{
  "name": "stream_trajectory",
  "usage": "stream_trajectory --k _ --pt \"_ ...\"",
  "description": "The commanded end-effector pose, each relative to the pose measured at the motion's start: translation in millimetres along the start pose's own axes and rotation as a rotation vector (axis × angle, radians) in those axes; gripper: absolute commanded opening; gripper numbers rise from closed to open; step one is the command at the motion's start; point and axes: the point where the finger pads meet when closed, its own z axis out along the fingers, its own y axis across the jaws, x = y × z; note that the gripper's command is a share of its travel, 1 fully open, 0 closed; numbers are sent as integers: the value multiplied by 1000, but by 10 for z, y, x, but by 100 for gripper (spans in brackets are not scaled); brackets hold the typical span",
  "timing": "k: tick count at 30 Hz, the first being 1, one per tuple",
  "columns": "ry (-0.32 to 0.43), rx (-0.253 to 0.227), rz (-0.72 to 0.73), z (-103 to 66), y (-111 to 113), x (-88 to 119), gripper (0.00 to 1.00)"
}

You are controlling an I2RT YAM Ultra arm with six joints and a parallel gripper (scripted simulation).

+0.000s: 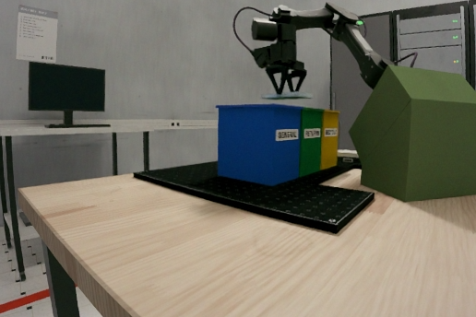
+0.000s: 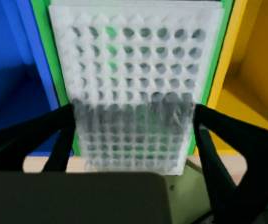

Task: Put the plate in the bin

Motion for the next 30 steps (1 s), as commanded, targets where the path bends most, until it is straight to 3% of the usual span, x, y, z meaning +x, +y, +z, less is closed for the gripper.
stream_trajectory --k 1,4,6,12,13,24,26,30 --pt "-31 -17 -8 -87 104 -50 0" --pt "-31 -17 -8 -87 106 -50 0" --pt "-19 1 -39 26 89 47 0" --pt "-10 11 -25 129 48 29 0" --pt "-29 -14 -4 66 91 -68 0" --pt "-9 10 -25 330 54 9 0" --pt "-37 -23 -9 216 139 -106 0" --pt "-51 -39 10 161 106 -146 0"
